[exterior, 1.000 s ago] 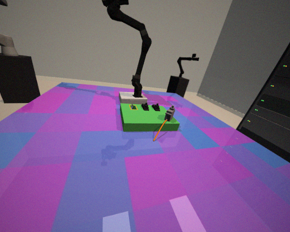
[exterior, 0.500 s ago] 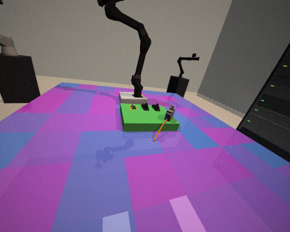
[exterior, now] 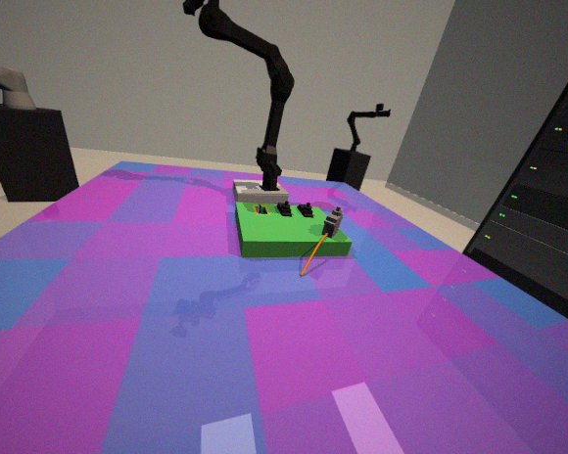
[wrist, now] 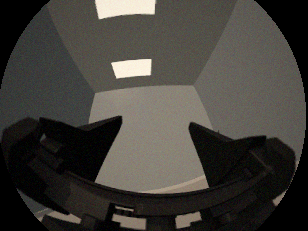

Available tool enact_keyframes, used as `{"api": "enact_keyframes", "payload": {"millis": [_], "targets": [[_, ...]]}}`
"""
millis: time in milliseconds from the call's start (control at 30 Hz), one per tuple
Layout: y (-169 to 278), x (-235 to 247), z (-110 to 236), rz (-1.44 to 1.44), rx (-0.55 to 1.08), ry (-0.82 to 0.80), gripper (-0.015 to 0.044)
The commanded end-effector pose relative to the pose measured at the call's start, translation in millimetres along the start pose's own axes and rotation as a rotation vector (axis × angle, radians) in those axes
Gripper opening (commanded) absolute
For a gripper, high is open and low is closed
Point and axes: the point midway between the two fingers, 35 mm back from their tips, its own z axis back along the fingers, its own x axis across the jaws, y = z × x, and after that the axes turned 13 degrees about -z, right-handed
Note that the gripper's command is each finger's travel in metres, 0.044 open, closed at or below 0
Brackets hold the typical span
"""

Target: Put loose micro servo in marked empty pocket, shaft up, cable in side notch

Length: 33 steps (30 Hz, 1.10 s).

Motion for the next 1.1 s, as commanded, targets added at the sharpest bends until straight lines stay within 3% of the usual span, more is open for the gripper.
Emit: {"api": "enact_keyframes", "payload": {"millis": [0, 733, 1067], "targets": [[17.3, 5.1, 1.8, 0.014, 0.050, -0.011, 0.0440], [97.2, 69.8, 31.4, 0.096, 0.326, -0.147, 0.0440], [142.0, 109.4, 60.6, 0.180, 0.480, -0.265, 0.0440]]}}
